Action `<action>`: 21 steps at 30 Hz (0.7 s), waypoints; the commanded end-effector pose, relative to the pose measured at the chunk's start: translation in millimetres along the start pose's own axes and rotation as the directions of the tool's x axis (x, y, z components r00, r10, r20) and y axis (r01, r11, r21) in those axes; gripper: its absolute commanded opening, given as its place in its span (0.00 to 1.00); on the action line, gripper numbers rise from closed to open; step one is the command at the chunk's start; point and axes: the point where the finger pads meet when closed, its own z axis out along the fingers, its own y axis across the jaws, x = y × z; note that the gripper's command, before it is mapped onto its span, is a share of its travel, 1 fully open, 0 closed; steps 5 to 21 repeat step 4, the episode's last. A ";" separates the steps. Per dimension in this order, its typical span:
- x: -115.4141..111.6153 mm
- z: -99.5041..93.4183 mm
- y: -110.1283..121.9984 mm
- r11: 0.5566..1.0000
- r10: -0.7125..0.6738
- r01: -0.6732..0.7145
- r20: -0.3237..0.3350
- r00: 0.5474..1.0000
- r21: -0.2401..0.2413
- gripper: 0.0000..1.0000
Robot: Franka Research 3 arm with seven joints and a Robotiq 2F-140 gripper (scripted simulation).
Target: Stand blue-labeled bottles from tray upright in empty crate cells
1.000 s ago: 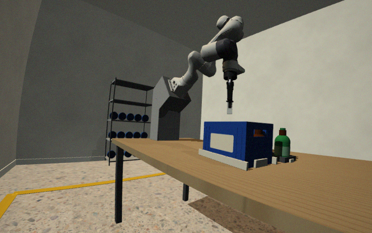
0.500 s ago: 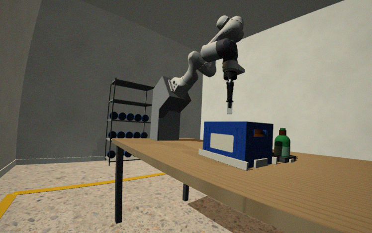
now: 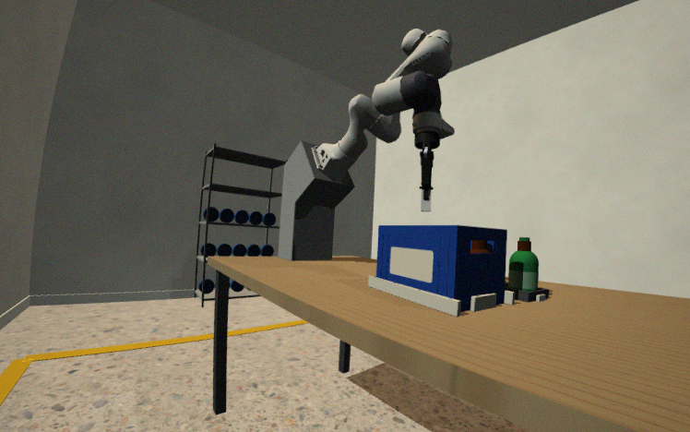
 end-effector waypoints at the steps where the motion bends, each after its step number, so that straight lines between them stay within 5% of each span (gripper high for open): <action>1: 0.6 -0.9 -0.2 1.000 0.003 -0.003 -0.001 1.000 0.001 0.00; 21: 0.6 -0.9 -0.2 1.000 0.003 -0.003 -0.001 1.000 0.001 0.00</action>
